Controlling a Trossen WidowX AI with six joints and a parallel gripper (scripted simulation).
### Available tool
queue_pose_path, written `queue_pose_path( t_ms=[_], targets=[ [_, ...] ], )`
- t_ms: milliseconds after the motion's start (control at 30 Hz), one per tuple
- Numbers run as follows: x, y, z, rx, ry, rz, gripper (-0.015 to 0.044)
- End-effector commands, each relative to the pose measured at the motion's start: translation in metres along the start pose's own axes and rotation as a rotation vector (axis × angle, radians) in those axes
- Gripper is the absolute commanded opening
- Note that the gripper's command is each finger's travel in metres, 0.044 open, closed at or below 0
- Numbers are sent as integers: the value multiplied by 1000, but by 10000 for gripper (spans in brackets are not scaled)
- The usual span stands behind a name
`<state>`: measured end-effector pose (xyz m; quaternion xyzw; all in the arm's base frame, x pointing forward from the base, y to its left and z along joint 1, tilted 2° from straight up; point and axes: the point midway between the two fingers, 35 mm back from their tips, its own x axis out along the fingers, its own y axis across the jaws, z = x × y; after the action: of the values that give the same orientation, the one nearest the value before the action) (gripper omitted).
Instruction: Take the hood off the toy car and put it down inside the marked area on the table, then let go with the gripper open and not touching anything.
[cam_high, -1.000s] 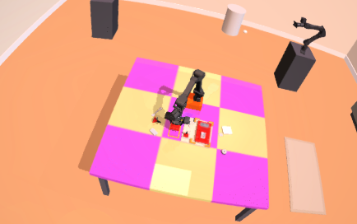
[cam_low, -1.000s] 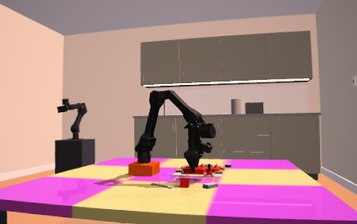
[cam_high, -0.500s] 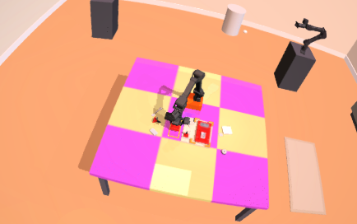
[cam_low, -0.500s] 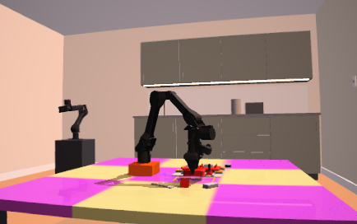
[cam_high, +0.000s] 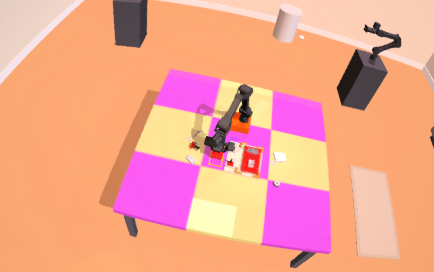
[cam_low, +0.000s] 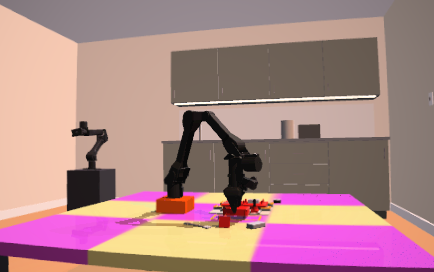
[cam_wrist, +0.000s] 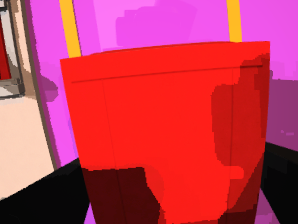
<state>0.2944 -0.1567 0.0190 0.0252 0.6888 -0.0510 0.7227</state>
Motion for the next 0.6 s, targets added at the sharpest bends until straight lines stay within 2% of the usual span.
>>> queue_pose_path(
  t_ms=[0, 567],
  targets=[
    [3, 1, -1, -3, 1, 3, 0],
    [12, 1, -1, -3, 1, 3, 0]
  ],
)
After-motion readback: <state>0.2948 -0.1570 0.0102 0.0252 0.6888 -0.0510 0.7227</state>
